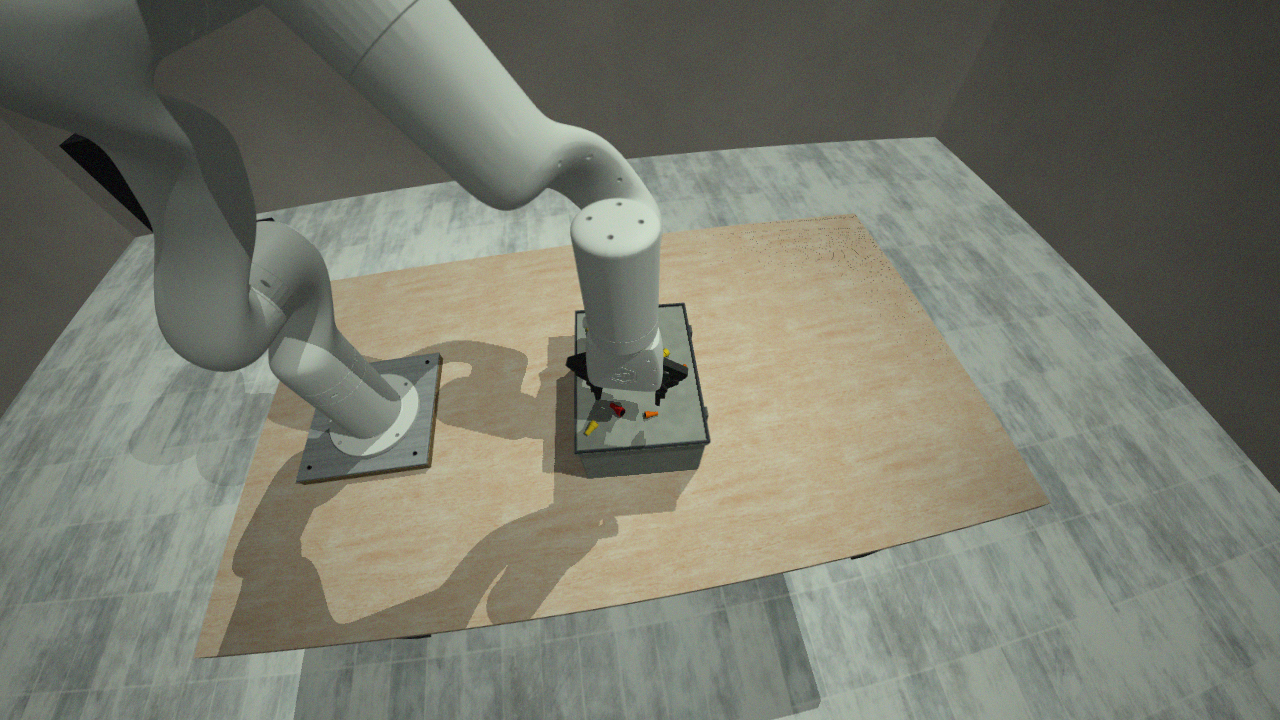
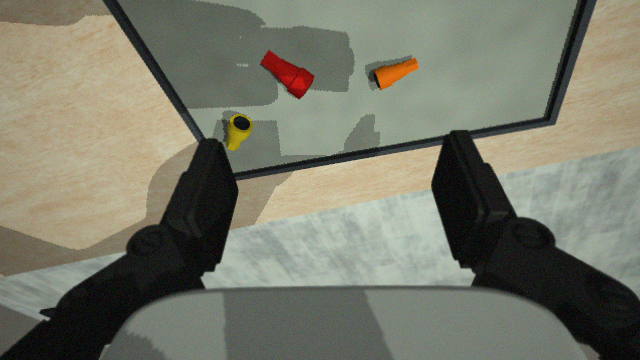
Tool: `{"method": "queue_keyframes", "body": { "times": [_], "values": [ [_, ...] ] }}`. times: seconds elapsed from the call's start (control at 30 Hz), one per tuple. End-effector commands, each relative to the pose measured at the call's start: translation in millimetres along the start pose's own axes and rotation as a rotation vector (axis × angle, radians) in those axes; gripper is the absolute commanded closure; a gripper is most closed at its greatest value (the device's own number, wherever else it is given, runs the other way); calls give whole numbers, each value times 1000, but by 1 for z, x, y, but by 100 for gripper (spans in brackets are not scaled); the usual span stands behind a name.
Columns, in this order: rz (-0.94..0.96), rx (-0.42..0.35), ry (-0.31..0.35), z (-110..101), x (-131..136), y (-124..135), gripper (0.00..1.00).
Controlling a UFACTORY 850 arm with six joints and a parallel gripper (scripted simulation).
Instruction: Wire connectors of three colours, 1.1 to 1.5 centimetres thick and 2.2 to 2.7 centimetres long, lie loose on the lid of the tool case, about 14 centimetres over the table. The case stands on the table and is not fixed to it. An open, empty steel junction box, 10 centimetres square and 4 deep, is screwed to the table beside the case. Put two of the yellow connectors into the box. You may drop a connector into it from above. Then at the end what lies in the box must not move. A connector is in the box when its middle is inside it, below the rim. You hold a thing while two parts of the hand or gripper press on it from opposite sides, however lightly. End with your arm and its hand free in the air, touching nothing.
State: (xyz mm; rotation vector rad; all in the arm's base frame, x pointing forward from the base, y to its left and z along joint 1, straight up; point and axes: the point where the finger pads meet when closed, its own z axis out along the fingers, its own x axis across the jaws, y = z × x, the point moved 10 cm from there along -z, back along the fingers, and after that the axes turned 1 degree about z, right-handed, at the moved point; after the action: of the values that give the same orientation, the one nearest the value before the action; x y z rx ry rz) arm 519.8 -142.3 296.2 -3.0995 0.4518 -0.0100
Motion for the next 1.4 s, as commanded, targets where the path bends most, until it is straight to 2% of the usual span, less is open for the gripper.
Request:
{"method": "queue_keyframes", "body": {
  "times": [0.0,1.37],
  "values": [
    [114,-8,2,-2,3,-2,0],
    [1277,-6,6,-10,23,-19,0]
  ]
}}
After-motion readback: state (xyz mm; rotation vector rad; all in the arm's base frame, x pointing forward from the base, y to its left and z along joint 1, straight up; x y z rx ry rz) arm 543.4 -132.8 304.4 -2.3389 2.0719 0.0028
